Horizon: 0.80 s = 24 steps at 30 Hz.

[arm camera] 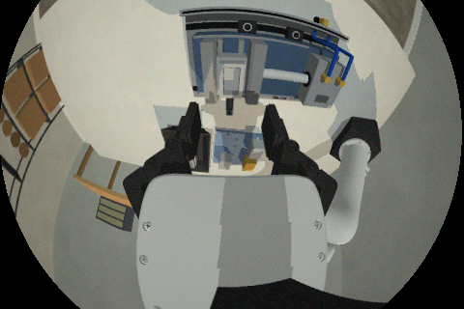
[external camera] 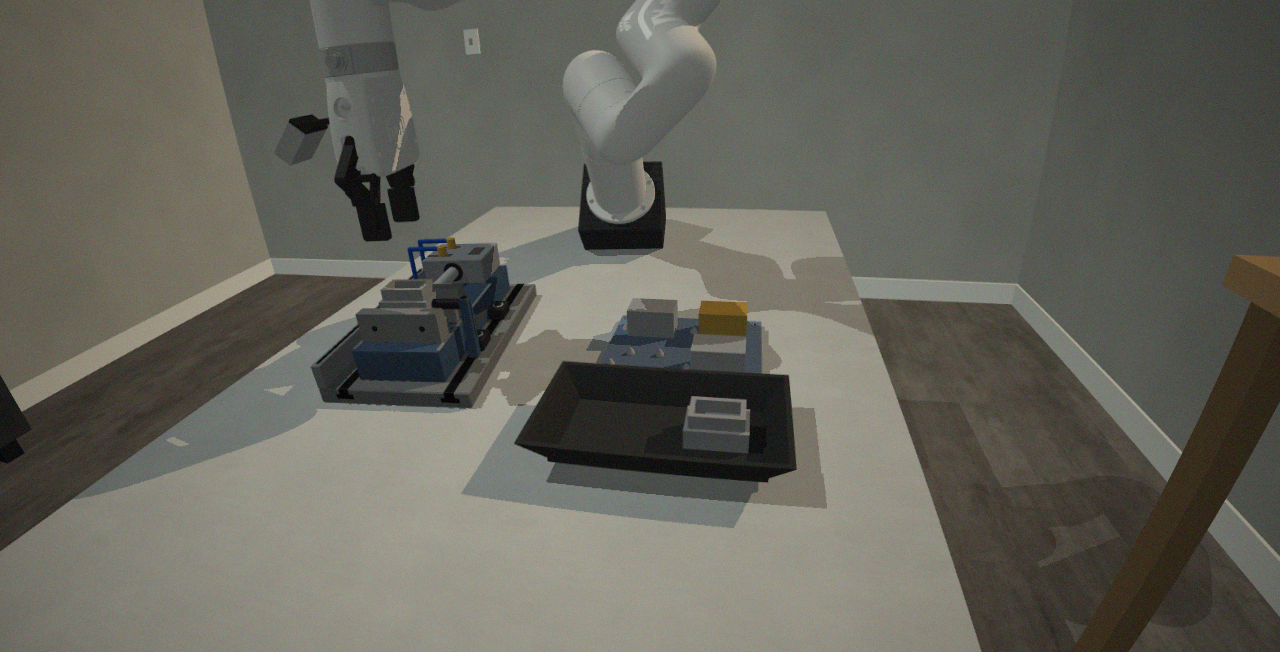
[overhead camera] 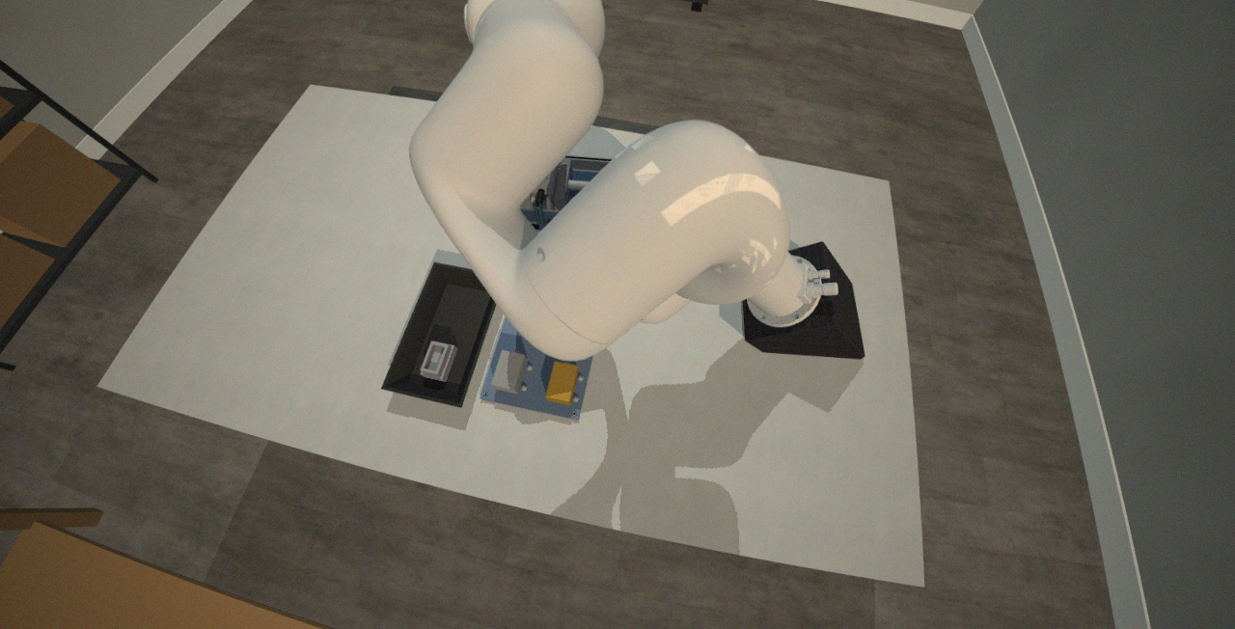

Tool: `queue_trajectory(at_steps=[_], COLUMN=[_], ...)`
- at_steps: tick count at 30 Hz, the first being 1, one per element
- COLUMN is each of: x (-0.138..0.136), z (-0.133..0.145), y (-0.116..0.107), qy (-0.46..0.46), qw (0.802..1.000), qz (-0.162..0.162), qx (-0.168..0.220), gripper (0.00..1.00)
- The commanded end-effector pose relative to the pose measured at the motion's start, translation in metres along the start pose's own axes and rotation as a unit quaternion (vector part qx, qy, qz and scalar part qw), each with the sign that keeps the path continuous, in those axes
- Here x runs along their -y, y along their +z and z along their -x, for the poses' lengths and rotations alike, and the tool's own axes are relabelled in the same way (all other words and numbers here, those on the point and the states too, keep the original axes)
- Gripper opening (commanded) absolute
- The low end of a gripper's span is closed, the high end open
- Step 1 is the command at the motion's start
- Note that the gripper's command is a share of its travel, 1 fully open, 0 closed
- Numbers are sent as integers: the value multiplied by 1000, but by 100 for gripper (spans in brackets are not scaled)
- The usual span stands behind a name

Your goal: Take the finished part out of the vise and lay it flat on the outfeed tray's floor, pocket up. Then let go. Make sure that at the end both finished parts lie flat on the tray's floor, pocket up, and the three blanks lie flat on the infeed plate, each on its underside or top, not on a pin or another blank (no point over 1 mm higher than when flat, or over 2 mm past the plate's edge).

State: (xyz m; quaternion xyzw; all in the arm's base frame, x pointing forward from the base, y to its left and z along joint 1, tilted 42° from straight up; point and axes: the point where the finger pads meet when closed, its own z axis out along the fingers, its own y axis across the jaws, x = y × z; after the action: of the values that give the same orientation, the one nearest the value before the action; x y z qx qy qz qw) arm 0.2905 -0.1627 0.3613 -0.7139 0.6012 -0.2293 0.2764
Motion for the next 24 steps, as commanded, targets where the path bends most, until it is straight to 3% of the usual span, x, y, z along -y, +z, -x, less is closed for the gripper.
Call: queue_trajectory(at_steps=[1,24], x=[1,1], z=[0,1], y=[0,31], qy=[-1,-1], qw=[1000,1000], qz=[-1,-1], qx=[-1,-2], gripper=[69,69])
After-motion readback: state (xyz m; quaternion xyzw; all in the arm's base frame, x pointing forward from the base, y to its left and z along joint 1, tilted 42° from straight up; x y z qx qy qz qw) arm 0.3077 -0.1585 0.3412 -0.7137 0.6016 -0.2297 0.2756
